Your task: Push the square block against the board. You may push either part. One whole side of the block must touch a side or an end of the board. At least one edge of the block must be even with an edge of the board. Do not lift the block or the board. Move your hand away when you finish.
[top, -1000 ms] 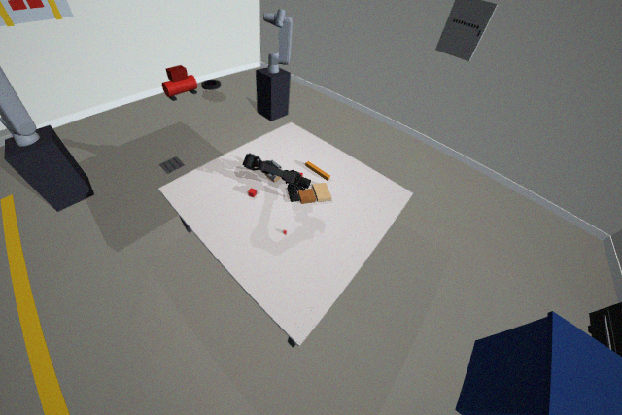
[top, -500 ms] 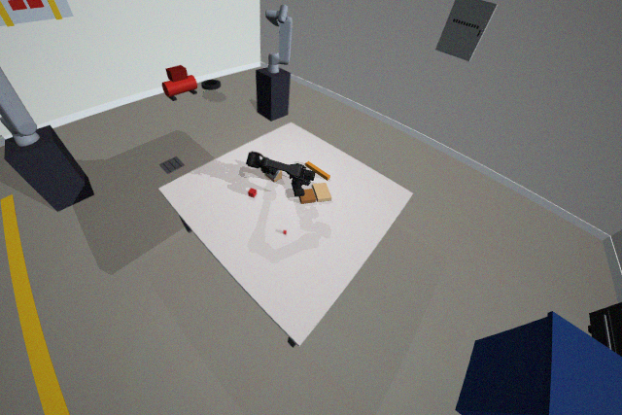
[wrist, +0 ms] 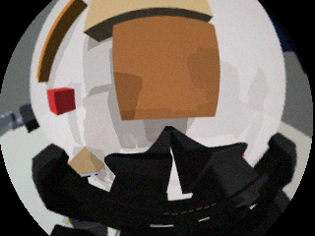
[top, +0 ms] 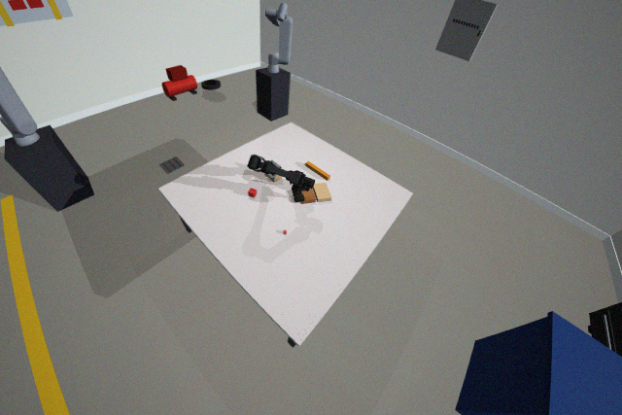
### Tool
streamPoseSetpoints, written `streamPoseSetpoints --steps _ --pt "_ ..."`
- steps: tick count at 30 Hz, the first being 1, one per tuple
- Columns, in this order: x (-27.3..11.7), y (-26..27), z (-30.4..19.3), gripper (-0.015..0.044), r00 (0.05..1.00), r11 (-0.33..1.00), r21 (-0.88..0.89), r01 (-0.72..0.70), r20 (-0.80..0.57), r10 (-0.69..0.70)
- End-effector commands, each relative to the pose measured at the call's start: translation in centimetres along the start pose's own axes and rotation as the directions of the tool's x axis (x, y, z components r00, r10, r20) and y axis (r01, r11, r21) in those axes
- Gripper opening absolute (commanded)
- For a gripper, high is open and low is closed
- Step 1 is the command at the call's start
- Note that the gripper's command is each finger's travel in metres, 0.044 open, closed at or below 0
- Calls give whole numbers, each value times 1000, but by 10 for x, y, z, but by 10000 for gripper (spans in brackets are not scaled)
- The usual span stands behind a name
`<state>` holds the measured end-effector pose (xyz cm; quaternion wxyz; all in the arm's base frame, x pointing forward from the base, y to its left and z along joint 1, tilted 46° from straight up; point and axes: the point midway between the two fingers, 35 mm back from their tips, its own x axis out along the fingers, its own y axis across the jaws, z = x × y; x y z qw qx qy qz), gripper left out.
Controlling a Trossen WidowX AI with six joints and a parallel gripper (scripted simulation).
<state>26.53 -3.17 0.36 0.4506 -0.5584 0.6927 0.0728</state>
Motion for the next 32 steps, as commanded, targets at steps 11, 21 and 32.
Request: streamPoseSetpoints --steps 11,21,32 --pt "1 -2 19 0 1000 1000 -4 1 -4 -1" --pt "1 -2 34 0 1000 1000 -4 1 -3 -1" --pt "1 -4 26 0 1000 1000 -4 1 -3 -1"
